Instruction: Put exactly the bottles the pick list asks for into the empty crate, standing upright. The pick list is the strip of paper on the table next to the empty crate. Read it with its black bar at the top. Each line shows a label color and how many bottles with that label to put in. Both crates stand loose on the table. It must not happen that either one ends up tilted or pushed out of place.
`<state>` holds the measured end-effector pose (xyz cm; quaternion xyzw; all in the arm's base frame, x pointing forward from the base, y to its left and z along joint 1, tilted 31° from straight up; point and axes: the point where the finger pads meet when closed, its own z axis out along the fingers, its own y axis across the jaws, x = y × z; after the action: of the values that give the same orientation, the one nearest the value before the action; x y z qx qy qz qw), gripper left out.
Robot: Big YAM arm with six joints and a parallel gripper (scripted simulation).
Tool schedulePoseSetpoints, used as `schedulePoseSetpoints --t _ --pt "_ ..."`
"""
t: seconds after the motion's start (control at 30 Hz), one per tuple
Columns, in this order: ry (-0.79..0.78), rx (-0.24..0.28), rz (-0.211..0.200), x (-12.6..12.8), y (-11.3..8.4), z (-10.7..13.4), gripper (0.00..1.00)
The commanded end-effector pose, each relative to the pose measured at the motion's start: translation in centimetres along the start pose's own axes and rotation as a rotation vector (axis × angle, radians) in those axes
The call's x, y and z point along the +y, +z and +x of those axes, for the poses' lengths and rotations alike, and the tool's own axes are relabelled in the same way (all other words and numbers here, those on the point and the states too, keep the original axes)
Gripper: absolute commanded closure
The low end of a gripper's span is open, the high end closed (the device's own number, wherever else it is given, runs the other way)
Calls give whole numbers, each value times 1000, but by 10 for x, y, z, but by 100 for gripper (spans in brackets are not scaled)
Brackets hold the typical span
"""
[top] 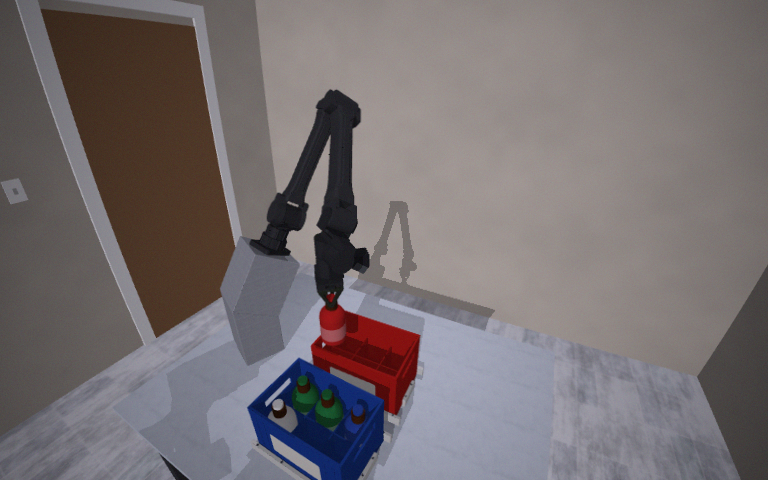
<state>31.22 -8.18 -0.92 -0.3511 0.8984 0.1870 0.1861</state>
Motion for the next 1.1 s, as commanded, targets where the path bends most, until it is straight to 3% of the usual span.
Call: schedulePoseSetpoints --t 0.0,0.17,0.37,0.57,0.73,0.77,1.07 --pt "-34 -21 69 -24 -17 -20 100" --pt "-33 -21 68 -23 -16 -19 100" --pt "-10 -5 15 -6 6 -7 100" --pt "-19 -10 31 -8 8 -10 100" --pt "-11 -6 17 -6 15 -7 100" --pt "0 -13 41 -8 8 -4 100" --pt "-13 -7 21 -7 24 -7 100"
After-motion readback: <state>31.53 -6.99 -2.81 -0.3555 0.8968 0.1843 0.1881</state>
